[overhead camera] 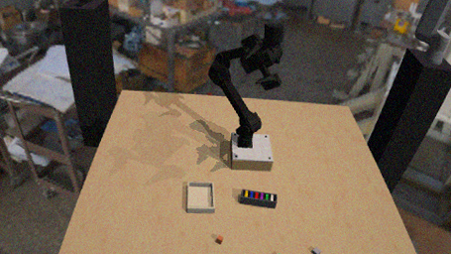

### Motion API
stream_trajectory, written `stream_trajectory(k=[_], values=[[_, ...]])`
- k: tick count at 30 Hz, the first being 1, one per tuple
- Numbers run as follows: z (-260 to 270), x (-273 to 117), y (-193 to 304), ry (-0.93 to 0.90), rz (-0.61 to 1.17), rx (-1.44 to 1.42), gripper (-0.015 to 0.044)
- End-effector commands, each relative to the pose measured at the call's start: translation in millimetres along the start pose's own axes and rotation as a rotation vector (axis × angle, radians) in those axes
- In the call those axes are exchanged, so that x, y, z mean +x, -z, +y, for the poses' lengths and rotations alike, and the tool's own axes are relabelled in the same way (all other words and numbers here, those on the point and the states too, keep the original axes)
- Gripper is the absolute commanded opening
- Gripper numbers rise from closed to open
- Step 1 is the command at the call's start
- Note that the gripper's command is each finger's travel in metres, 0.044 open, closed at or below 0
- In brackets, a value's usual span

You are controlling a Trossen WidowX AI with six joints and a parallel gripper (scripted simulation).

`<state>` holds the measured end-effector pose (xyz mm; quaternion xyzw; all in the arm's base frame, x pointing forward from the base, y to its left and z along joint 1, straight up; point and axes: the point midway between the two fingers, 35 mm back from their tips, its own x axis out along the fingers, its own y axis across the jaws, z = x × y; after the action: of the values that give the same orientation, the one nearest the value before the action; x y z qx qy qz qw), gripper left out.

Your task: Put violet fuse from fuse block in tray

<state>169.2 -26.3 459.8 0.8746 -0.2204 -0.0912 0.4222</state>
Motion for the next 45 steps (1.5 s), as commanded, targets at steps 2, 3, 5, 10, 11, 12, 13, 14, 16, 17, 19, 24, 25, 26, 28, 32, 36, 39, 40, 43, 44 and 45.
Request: stream_trajectory(k=[2, 3, 5, 10, 11, 12, 13, 14, 16, 17, 19, 24, 25, 26, 28, 32, 36, 39, 40, 43, 44, 45], values=[[-4, 1, 3, 0.006, 0.005, -0.035, 0.0347], [-10, 3, 7, 0.015, 0.011, -0.079, 0.0321], [-28, 9, 17, 0.043, 0.03, -0.219, 0.0269], [-103, 35, 37, 0.188, 0.098, -0.714, 0.0137], [-120, 40, 38, 0.226, 0.114, -0.818, 0.0111], [-137, 46, 38, 0.267, 0.131, -0.921, 0.0085], [-154, 51, 37, 0.311, 0.149, -1.021, 0.0074], [-170, 56, 34, 0.358, 0.17, -1.118, 0.0074], [-203, 65, 25, 0.46, 0.217, -1.302, 0.0074], [-219, 69, 20, 0.514, 0.244, -1.389, 0.0074], [-250, 75, 5, 0.632, 0.308, -1.55, 0.0074], [-319, 82, -44, 0.964, 0.53, -1.86, 0.0074], [-330, 82, -56, 1.035, 0.587, -1.902, 0.0074], [-341, 80, -67, 1.107, 0.648, -1.937, 0.0074], [-362, 76, -90, 1.249, 0.782, -1.983, 0.0074], [-395, 51, -134, 1.513, 1.1, -1.965, 0.0074], [-404, 37, -148, 1.594, 1.218, -1.925, 0.0074], [-404, 37, -148, 1.594, 1.218, -1.925, 0.0074], [-404, 37, -148, 1.594, 1.218, -1.925, 0.0074], [-403, 42, -149, 1.593, 1.217, -1.926, 0.0074], [-403, 42, -149, 1.593, 1.217, -1.926, 0.0074], [-404, 42, -150, 1.593, 1.217, -1.926, 0.0074]])
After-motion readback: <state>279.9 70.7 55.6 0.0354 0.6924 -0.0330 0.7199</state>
